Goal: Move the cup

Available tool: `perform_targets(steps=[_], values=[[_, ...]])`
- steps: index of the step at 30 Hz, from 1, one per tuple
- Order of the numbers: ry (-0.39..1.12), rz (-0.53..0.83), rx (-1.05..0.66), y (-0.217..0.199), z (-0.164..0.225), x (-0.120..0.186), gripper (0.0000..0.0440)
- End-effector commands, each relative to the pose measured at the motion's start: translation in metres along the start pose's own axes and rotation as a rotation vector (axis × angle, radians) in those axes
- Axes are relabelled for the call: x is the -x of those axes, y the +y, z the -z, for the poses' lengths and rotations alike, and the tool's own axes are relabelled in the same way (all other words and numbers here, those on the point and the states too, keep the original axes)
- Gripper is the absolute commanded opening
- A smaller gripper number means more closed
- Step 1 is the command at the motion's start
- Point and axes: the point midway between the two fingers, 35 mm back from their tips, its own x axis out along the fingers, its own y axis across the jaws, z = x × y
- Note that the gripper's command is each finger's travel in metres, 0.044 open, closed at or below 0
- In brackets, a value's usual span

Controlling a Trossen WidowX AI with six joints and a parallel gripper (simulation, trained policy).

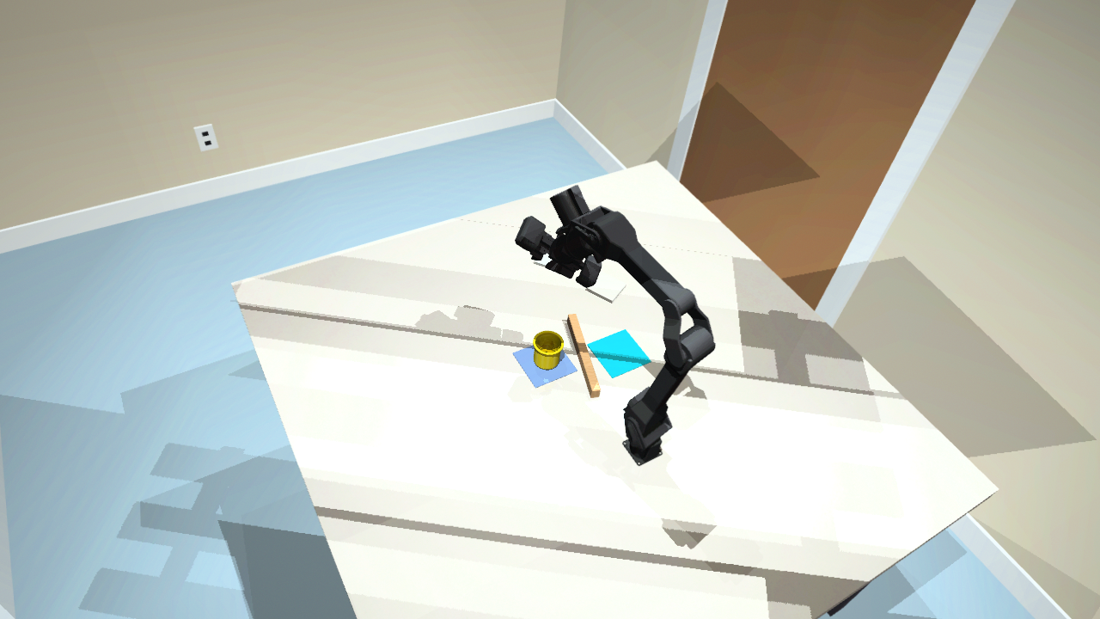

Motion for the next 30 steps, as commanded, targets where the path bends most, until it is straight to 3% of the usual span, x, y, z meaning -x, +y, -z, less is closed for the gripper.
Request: perform_targets(steps=[1,14,30], values=[[0.039,0.047,-0.049,-0.001,0.005,-0.005,0.016],[0.137,0.237,-0.143,-0.024,0.021,-0.025,0.0137],[0.247,0.509,-0.186,-0.065,0.044,-0.05,0.0156]])
